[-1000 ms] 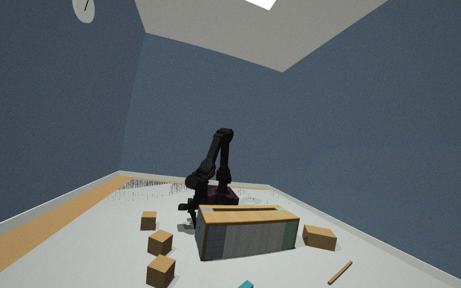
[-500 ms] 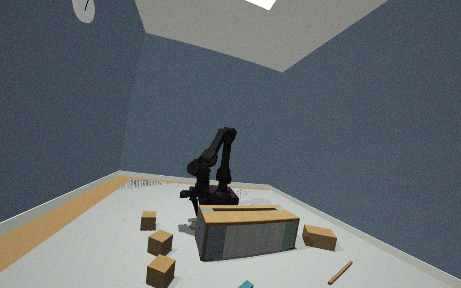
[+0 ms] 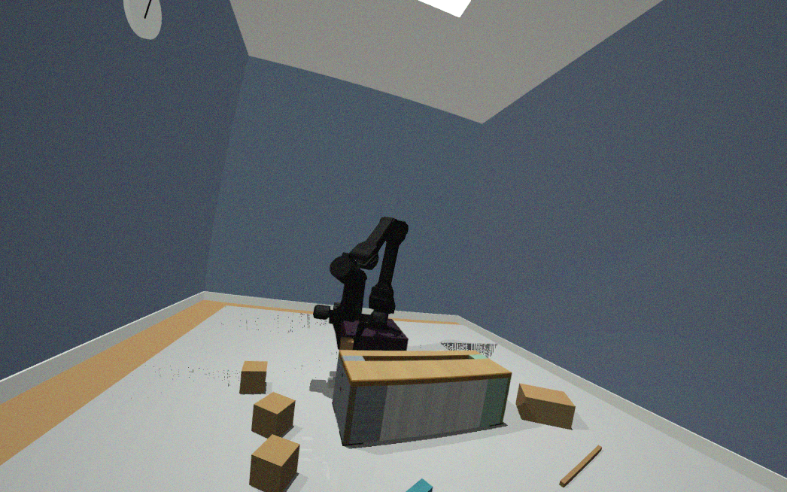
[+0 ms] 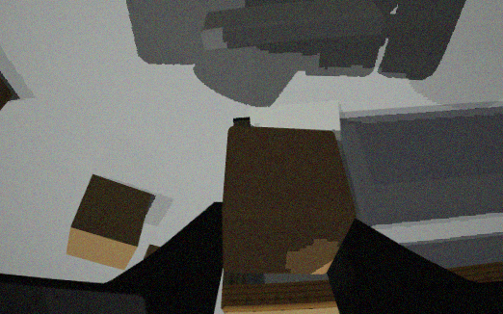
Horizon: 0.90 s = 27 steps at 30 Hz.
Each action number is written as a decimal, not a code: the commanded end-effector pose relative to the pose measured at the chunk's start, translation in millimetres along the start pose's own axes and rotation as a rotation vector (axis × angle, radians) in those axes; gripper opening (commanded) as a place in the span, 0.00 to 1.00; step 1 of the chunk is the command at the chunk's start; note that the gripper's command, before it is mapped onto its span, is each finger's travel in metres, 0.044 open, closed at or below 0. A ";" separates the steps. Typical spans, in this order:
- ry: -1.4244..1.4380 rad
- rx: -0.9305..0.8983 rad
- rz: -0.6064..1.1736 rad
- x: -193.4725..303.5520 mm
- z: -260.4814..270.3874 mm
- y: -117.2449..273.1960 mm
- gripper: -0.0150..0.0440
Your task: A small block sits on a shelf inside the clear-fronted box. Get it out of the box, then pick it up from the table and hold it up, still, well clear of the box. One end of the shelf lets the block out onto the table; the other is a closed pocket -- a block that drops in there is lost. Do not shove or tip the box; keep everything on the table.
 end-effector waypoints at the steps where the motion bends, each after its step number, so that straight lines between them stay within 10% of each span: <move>1: -0.062 -0.027 -0.009 -4.4 -4.3 12.3 0.25; 27: -0.389 -0.186 0.033 -22.8 -22.2 78.4 0.25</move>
Point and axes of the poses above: the point midway between the two fingers, 35 mm back from their tips, its own y axis back along the fingers, its own z axis across the jaws, x = y × z, the point moved 2 cm from there along y, back along the fingers, and after that the axes turned 8 degrees about y, right-handed, at the moved point
